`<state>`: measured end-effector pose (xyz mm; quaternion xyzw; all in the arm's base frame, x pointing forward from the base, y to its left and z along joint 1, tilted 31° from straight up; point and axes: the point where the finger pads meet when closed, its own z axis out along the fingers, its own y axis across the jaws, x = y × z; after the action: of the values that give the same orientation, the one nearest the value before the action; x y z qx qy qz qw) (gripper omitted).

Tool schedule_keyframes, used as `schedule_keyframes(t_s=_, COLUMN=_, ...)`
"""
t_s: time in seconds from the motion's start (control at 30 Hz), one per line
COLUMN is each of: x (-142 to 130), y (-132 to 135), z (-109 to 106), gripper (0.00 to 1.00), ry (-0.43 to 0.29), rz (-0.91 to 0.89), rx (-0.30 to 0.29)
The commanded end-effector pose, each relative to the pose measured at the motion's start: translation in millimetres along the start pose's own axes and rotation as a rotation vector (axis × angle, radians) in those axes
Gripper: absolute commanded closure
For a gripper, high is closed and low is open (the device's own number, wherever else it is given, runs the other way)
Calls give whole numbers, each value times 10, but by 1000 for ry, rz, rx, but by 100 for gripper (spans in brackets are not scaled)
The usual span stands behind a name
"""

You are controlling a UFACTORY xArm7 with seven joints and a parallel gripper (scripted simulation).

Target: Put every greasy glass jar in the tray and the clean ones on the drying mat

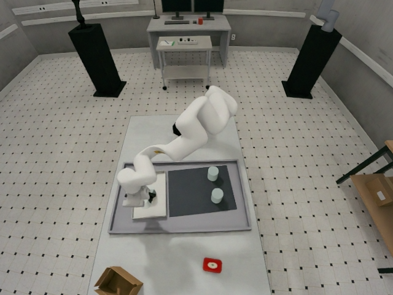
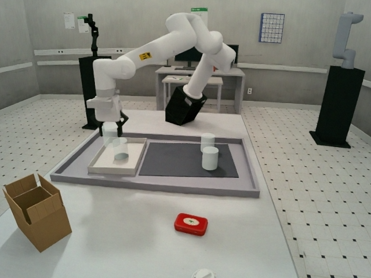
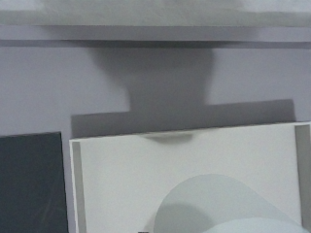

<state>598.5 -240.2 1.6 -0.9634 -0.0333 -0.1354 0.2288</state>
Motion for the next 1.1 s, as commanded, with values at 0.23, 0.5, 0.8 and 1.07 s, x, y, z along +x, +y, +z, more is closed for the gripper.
schedule_keyframes(t_s=0.23, x=10, y=14, z=265, gripper=100, ry=3, rz=0, rx=-4)
schedule_keyframes(t_s=0.5, x=11, y=15, z=423, gripper=100, ry=3, rz=0, rx=-4)
schedule_keyframes(t_s=0.8, x=12, y=15, z=660, gripper=100, ry=3, rz=0, rx=-4)
schedule_keyframes(t_s=1.07, x=12, y=16, z=765, gripper=100, ry=3, rz=0, rx=-4)
